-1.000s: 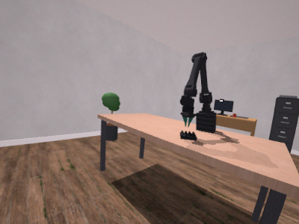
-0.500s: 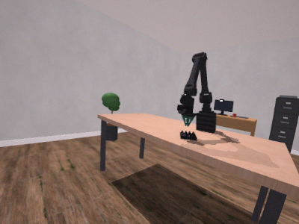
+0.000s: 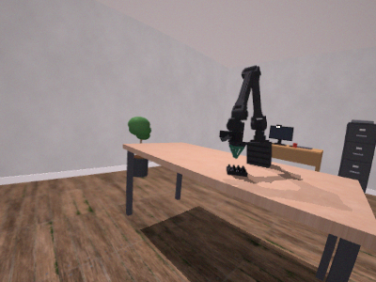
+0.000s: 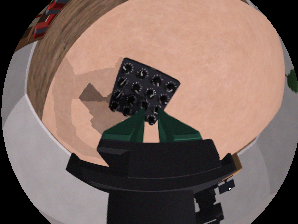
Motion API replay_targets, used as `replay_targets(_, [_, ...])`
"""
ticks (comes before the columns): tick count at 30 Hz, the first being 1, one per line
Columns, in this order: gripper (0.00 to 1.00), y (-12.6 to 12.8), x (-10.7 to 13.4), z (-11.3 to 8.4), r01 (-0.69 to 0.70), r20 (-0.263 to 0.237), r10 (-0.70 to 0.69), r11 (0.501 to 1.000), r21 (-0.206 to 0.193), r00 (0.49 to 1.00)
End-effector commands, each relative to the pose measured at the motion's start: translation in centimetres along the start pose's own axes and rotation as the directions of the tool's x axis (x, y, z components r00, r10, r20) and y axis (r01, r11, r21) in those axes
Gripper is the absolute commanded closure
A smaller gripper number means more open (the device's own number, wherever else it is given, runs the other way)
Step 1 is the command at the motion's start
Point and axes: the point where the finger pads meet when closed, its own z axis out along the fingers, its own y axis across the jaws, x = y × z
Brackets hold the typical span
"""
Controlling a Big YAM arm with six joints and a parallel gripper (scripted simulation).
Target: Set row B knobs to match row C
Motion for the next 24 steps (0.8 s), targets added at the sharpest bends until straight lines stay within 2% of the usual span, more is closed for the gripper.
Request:
replay_targets(1, [0.82, 1.74, -1.91, -2.19, -0.149, 0.044, 0.150, 0.988, -0.033, 0.988])
replay_targets(4, [0.82, 1.34, -1.24, -1.78, -0.234, 0.030, 0.235, 0.972, -0.023, 0.972])
replay_targets(8, [0.82, 1.61, -1.69, -2.41, -0.336, 0.036, 0.338, 0.941, -0.038, 0.941])
replay_targets(12, [0.82, 1.54, -1.49, -2.13, -0.433, 0.026, 0.434, 0.901, -0.032, 0.901])
replay_targets(24, [0.82, 1.30, -1.37, -2.19, -0.464, 0.023, 0.465, 0.885, -0.032, 0.885])
